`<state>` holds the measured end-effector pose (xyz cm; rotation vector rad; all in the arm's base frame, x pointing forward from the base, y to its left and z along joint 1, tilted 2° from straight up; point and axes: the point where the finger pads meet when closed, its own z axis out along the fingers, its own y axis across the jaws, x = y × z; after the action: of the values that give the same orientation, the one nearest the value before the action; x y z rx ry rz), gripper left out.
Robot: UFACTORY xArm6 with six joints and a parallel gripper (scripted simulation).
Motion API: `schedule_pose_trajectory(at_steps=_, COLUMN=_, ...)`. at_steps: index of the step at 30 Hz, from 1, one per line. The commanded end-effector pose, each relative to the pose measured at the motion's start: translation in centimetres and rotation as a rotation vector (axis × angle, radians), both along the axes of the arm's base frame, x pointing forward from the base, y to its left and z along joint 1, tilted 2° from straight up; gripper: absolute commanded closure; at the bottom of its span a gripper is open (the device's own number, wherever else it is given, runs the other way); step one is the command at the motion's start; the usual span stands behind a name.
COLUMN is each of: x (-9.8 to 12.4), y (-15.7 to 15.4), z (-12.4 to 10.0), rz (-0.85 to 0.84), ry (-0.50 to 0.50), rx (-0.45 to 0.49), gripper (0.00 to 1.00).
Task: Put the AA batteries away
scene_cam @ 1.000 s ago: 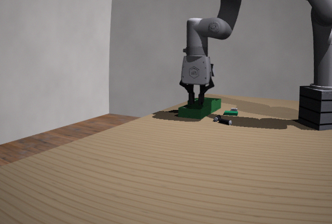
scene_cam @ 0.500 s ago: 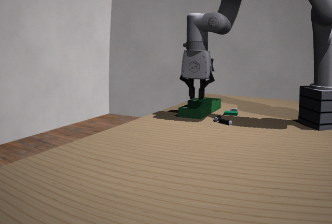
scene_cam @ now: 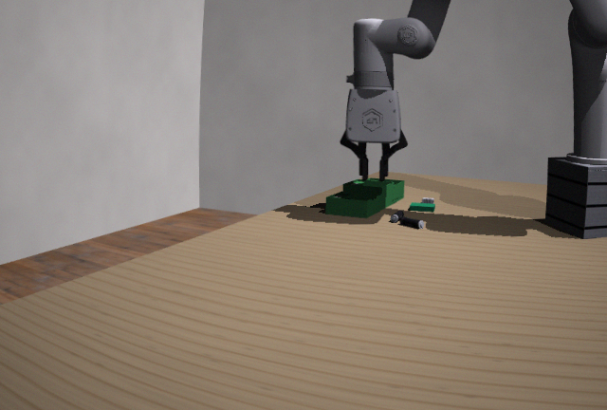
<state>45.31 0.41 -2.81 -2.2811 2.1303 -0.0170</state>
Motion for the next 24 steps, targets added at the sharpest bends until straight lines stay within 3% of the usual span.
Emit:
schedule_pose_trajectory(at_steps=1, x=-1.8, y=1.6, z=0.4, rz=0.156, ry=-0.016, rx=0.002, gripper=0.72)
schedule_pose_trajectory(at_steps=11, x=-8.5, y=6.7, z=0.7, rz=0.483, ry=-0.012, rx=-0.014, gripper=0.72)
schedule_pose_trajectory(at_steps=24, x=-8.6, y=6.8, z=0.7, rz=0.881, ry=-0.025, rx=-0.018, gripper=0.72)
